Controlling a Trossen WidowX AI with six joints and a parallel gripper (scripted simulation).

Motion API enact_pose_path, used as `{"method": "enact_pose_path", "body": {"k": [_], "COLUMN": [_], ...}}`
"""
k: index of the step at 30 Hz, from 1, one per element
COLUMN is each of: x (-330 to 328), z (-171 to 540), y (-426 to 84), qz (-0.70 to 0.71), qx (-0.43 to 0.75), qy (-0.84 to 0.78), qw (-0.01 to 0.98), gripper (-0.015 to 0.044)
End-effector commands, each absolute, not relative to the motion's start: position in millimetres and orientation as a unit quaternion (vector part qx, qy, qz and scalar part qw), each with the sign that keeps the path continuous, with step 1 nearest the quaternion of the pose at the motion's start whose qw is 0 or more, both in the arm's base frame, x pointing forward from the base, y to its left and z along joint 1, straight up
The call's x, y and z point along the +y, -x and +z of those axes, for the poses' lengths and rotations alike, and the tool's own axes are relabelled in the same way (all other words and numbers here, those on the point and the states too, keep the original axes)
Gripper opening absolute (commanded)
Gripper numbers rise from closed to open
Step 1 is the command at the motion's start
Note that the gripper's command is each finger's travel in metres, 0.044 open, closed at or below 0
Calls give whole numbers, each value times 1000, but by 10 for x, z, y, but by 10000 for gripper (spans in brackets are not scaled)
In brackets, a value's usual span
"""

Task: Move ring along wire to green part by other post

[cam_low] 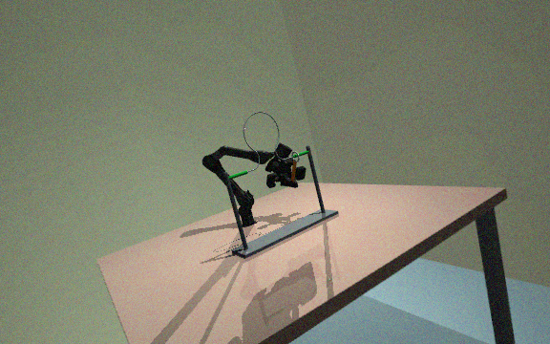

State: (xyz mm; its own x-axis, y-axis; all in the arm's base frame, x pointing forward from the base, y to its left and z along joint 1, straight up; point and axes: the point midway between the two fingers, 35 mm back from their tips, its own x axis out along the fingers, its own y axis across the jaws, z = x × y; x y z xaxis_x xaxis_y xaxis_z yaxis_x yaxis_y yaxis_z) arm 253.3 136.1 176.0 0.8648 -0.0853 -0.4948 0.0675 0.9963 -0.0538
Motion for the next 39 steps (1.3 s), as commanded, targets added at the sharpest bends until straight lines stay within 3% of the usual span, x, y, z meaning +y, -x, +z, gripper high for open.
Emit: {"method": "enact_pose_path", "body": {"k": [1, 36, 39], "x": [1396, 1466, 1470], "z": [1782, 1661, 1663], "y": [-2538, -2537, -2536], "qz": [-42, -42, -40], "qx": [254, 254, 255], "qy": [13, 13, 16], "qw": [966, 966, 966], "gripper": [-150, -150, -71]}}
